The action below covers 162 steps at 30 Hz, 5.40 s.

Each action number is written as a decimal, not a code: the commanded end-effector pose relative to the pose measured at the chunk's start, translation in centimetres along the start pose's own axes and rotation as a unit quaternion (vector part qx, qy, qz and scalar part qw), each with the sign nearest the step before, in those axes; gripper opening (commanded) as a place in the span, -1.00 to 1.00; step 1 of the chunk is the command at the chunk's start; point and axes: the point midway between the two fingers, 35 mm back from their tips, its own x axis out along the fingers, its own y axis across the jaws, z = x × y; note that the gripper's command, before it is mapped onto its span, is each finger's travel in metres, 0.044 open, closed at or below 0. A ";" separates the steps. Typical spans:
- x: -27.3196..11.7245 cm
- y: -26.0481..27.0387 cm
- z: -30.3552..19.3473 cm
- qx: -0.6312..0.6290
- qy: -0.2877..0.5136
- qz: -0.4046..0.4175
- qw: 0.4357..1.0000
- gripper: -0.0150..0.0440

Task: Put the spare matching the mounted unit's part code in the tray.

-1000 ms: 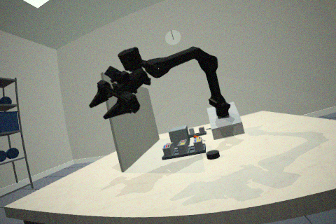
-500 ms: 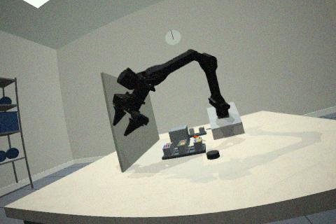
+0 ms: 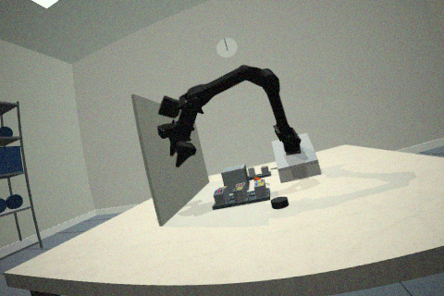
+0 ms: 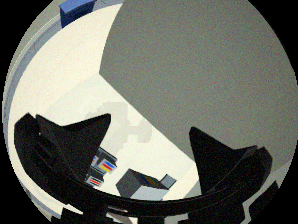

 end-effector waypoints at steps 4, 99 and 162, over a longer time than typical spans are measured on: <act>-1.2 -9.4 -6.4 0.128 0.084 -0.055 0.987 1.00; -6.8 17.0 -21.5 -0.356 0.076 0.306 0.879 0.53; -1.3 20.7 -24.3 -0.356 0.071 0.310 0.879 0.08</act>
